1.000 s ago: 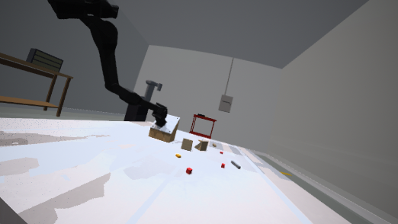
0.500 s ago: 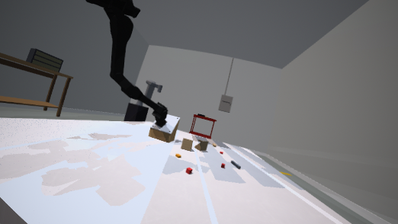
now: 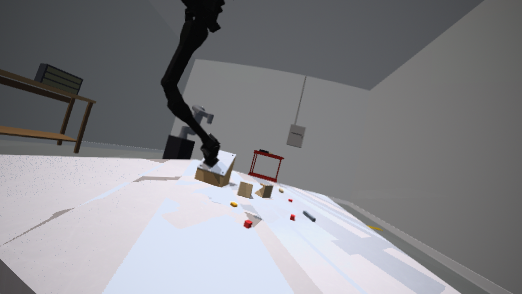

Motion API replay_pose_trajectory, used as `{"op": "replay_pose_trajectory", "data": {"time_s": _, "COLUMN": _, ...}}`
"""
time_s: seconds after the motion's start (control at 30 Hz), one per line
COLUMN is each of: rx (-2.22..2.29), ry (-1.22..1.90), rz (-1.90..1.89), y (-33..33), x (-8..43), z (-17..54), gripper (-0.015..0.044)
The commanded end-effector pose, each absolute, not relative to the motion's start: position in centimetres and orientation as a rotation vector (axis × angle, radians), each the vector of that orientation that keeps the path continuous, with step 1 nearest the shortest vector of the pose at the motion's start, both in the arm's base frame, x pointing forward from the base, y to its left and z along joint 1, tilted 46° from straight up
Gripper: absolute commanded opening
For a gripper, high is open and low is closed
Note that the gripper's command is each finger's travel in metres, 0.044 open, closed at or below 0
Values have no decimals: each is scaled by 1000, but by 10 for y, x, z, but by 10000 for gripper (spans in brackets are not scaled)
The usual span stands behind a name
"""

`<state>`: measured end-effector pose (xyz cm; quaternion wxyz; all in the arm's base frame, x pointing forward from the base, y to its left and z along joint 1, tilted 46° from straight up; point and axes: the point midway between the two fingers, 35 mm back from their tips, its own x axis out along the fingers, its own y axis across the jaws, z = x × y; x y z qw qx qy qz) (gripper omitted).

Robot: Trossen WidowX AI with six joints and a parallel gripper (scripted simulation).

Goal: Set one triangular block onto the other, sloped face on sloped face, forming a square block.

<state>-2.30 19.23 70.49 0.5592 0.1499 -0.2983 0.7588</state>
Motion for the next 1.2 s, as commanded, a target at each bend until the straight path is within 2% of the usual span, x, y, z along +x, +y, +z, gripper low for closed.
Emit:
{"op": "replay_pose_trajectory", "data": {"time_s": 0.0, "rx": 276, "ry": -624, "rz": 1704, "y": 230, "x": 6, "z": 686, "gripper": 440}}
{"op": "replay_pose_trajectory", "data": {"time_s": 0.33, "rx": 5, "ry": -425, "rz": 1439, "y": 314, "x": 105, "z": 617, "gripper": 440}}
{"op": "replay_pose_trajectory", "data": {"time_s": 0.57, "rx": -268, "ry": -249, "rz": 1266, "y": 353, "x": 188, "z": 539, "gripper": 440}}
{"op": "replay_pose_trajectory", "data": {"time_s": 0.87, "rx": -663, "ry": -8, "rz": 1112, "y": 363, "x": 280, "z": 425, "gripper": 440}}
{"op": "replay_pose_trajectory", "data": {"time_s": 1.17, "rx": -1105, "ry": 290, "rz": 1057, "y": 331, "x": 350, "z": 297, "gripper": 440}}
